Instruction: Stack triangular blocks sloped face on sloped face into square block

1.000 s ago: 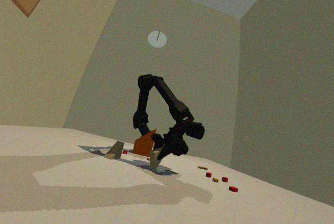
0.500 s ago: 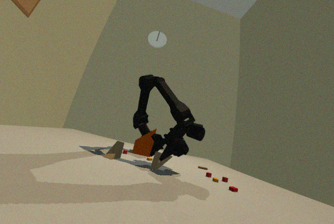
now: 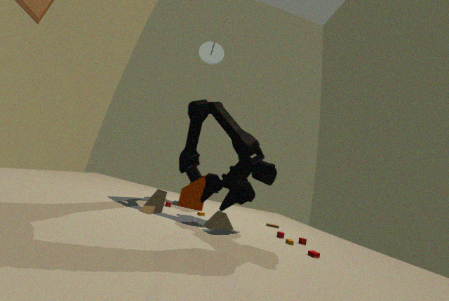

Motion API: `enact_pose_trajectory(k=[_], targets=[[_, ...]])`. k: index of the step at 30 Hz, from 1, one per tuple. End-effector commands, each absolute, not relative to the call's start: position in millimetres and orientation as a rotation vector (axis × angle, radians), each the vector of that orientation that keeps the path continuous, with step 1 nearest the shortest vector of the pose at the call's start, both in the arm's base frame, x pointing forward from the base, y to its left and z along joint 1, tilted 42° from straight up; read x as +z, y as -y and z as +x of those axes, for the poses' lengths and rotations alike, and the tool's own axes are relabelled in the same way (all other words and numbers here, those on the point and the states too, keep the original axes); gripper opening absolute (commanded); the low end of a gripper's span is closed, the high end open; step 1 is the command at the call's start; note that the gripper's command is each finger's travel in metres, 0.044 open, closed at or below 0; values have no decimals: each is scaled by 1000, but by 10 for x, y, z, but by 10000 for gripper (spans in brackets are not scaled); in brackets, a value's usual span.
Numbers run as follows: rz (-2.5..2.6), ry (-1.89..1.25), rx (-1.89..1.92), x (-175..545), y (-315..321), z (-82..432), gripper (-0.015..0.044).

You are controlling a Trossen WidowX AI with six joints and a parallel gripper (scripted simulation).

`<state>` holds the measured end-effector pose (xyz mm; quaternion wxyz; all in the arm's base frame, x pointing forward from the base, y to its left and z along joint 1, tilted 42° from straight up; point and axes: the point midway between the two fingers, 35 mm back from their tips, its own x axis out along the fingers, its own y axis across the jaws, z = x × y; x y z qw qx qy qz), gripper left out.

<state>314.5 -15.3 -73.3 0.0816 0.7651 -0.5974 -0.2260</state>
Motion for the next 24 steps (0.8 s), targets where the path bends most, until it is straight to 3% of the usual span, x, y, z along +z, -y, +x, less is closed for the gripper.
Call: enact_pose_trajectory(k=[1,10,20,24], targets=[[2317,1790,-659,-327,-220,3240,440],[2317,1790,-651,-145,-357,3246,440],[2310,1750,-541,-1169,-821,2671,440],[2308,1748,-525,-1240,-837,2609,440]])
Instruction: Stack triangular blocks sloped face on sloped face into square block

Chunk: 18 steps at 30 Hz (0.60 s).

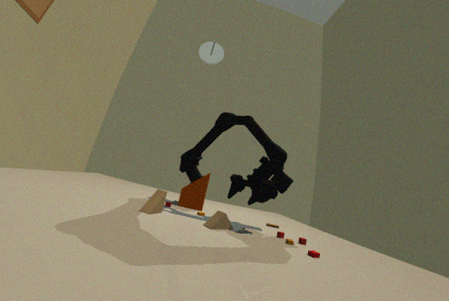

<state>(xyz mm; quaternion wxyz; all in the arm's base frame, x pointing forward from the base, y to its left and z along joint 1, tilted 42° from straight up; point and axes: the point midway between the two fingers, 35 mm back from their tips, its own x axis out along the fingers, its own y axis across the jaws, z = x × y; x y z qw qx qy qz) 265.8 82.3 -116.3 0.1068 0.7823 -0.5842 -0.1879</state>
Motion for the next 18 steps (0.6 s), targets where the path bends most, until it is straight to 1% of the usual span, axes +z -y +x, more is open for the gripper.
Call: enact_pose_trajectory(k=[1,6,18], targets=[[2308,1748,-525,-1240,-837,2609,440],[2309,1747,-529,-1255,-789,2630,440],[2306,1746,-520,-1390,94,2849,440]])
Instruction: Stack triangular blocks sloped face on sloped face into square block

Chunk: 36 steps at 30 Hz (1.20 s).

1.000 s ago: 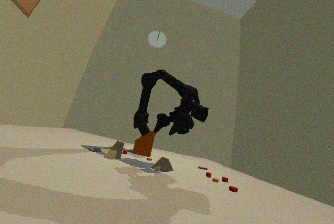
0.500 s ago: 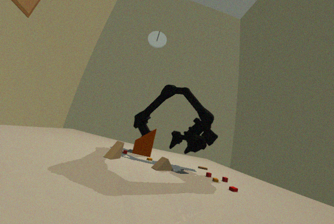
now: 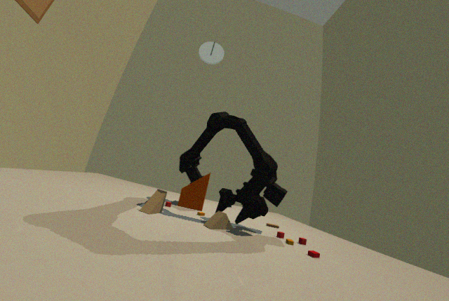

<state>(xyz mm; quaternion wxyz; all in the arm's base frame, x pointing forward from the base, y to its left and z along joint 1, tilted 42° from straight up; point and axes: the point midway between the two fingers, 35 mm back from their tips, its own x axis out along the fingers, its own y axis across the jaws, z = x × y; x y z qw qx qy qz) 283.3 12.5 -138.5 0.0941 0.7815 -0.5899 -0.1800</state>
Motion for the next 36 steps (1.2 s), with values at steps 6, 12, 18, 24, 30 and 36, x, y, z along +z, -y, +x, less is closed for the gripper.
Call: enact_pose_trajectory(k=[6,12,18,24,30,36], targets=[[2303,1748,-515,-1392,141,2857,440],[2303,1748,-515,-1397,137,2869,440],[2306,1752,-514,-1395,125,2864,282],[2306,1752,-514,-1395,125,2864,145],[2306,1752,-514,-1395,125,2864,105],[2308,1751,-516,-1357,86,2877,0]])
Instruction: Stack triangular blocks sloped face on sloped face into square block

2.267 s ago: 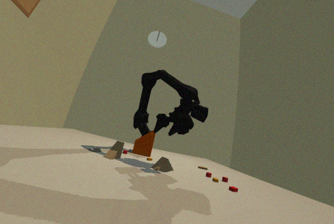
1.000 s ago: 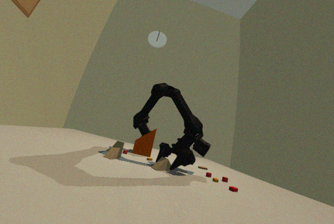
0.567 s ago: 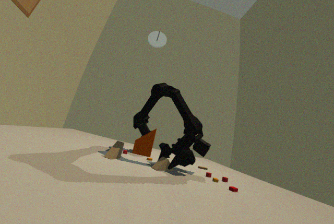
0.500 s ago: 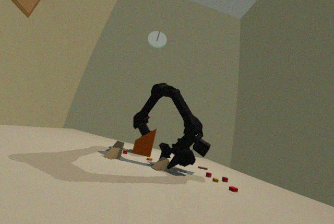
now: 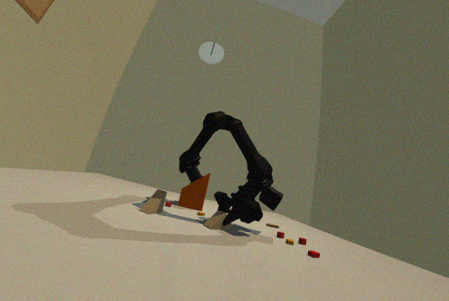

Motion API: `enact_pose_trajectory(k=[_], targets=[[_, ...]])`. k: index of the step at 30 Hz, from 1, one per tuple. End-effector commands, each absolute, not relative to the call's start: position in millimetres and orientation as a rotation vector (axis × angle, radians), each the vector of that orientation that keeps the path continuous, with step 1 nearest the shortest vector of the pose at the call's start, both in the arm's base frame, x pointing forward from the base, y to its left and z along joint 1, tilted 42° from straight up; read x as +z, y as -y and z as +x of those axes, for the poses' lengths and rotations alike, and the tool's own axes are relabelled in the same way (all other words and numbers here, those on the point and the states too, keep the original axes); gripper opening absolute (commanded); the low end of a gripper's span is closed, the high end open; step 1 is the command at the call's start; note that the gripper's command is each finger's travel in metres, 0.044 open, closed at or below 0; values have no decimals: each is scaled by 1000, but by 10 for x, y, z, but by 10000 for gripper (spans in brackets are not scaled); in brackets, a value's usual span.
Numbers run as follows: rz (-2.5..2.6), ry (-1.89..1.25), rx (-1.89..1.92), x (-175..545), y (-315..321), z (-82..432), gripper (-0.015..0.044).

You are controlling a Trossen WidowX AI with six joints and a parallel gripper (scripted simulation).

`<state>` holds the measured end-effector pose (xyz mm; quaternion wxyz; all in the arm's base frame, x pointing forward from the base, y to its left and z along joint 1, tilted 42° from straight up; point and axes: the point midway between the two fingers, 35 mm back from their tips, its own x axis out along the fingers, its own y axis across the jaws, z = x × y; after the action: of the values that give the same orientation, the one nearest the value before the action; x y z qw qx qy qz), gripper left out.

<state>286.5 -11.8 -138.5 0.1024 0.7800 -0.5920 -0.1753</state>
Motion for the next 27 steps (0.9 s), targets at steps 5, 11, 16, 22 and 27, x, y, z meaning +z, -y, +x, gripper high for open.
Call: enact_pose_trajectory(k=[5,11,16,22,27], targets=[[2311,1750,-522,-1204,-62,2922,0],[2312,1749,-525,-1001,-244,2958,0],[2311,1750,-524,-818,-396,2973,0],[2309,1751,-519,-643,-530,2975,0],[2301,1748,-542,-664,-508,2978,0]])
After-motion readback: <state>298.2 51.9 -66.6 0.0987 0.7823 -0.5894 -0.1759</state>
